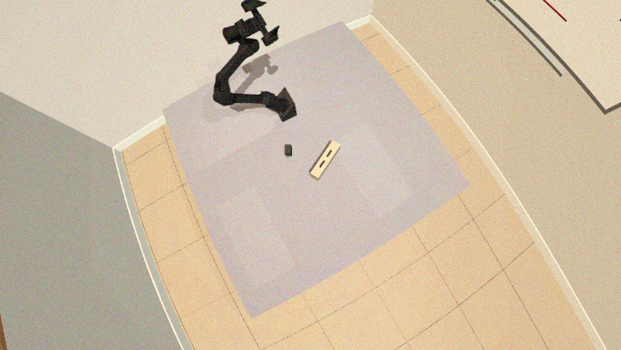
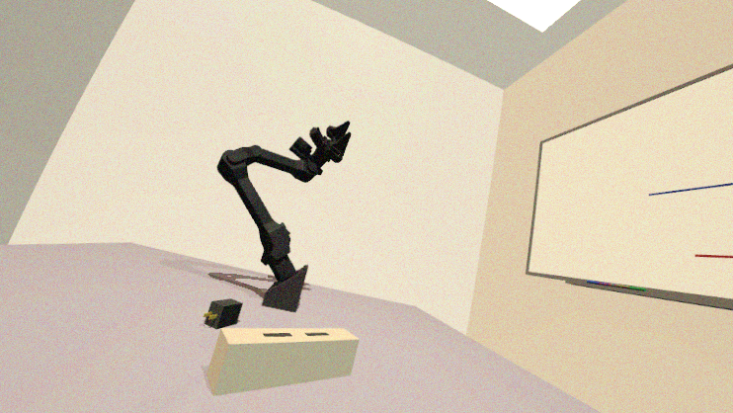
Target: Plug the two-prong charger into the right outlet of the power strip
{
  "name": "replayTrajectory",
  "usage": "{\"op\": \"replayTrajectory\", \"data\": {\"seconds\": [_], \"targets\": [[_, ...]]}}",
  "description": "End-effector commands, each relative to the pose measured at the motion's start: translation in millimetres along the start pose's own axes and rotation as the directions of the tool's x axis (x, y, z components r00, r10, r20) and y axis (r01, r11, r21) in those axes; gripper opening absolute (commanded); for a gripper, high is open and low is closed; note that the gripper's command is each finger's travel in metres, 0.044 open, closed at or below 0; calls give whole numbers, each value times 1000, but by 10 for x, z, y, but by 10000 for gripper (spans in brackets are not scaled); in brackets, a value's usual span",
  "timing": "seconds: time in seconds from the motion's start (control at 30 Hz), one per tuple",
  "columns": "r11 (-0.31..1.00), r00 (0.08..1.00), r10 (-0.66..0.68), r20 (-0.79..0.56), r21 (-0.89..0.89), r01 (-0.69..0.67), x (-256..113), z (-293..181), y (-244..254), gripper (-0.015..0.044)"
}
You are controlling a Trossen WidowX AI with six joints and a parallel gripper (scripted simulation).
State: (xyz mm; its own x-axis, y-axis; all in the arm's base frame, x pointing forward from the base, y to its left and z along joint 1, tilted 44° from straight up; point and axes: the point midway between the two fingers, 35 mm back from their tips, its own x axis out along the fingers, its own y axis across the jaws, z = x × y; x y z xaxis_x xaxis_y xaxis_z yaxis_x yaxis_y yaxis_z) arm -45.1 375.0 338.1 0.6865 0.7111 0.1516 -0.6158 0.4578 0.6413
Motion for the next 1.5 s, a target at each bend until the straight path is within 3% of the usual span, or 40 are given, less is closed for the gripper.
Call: {"op": "replayTrajectory", "data": {"seconds": [0.0, 0.7, 1.47], "targets": [[998, 1000, -29, 9, -47, 29, 154, -20, -122, 440], [937, 977, -203, 63, -276, 212, 800, 31, -807, 440], [779, 893, -445, 71, -462, 425, 1288, 142, -1875, 440]]}}
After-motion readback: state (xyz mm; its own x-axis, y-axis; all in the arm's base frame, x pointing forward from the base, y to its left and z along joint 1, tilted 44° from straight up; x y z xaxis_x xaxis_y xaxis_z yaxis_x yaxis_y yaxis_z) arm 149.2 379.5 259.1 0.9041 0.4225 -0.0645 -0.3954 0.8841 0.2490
